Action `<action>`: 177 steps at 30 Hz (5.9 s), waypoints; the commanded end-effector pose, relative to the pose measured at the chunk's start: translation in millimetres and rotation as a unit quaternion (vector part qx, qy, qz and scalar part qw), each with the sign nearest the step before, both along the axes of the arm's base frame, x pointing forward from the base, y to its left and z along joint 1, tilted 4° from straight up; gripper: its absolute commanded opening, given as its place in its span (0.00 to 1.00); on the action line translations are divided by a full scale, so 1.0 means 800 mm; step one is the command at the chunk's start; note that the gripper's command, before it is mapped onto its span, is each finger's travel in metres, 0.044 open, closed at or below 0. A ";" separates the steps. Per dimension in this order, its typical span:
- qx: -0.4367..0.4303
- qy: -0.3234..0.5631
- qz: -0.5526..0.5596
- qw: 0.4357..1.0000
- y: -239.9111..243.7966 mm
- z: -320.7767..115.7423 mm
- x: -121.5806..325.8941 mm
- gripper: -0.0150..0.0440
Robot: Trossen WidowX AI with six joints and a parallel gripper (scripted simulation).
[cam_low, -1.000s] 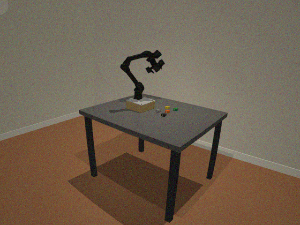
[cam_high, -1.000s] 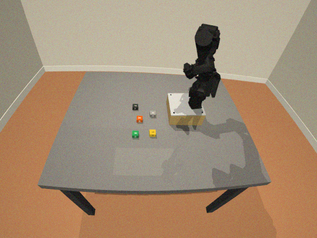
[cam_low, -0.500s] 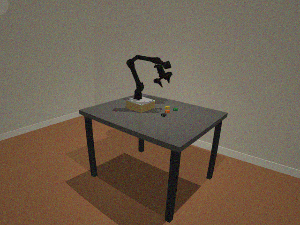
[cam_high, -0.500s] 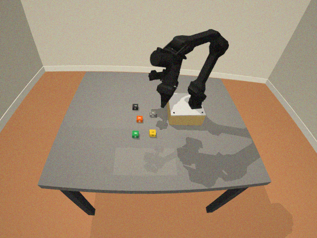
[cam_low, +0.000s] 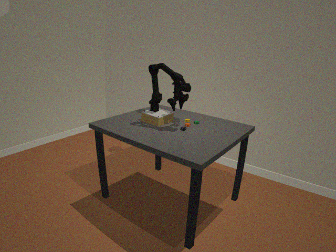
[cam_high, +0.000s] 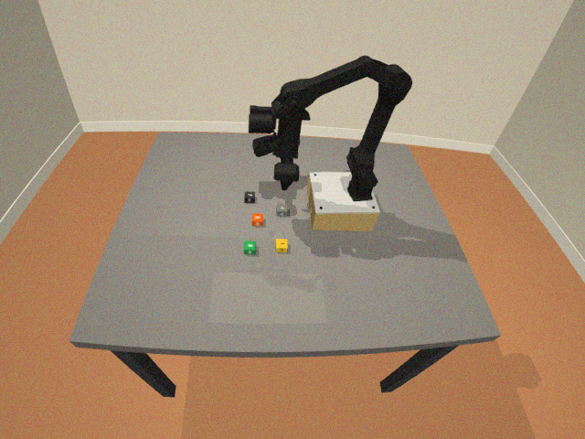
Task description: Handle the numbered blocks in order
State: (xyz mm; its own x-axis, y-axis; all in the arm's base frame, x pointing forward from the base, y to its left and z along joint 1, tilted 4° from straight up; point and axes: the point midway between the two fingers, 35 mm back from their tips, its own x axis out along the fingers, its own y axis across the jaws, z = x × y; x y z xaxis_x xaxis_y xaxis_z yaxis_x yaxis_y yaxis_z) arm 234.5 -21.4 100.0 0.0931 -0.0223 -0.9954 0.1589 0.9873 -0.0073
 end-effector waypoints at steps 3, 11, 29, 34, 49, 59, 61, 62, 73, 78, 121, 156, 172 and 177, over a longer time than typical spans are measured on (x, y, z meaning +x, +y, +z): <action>-0.007 0.004 0.016 1.000 -0.007 -0.003 0.000 0.93; -0.007 0.004 0.016 1.000 -0.007 -0.003 0.000 0.93; -0.005 0.001 0.016 1.000 0.048 0.004 0.084 0.93; -0.005 0.001 0.016 1.000 0.048 0.004 0.084 0.93; -0.004 0.002 0.016 1.000 0.060 0.003 0.081 0.93; 0.001 0.004 0.016 1.000 0.192 -0.006 0.019 0.93; 0.001 0.004 0.016 1.000 0.192 -0.006 0.019 0.93; 0.001 0.004 0.016 1.000 0.192 -0.006 0.019 0.93; 0.001 0.004 0.016 1.000 0.192 -0.006 0.019 0.93; 0.001 0.004 0.016 1.000 0.192 -0.006 0.019 0.93; -0.010 0.001 0.016 1.000 -0.074 0.010 0.108 0.93; -0.016 -0.003 0.043 0.999 0.060 0.006 0.089 0.93; 0.001 0.004 0.016 1.000 0.192 -0.023 0.023 0.93; 0.001 0.004 0.016 1.000 0.189 -0.107 0.028 0.93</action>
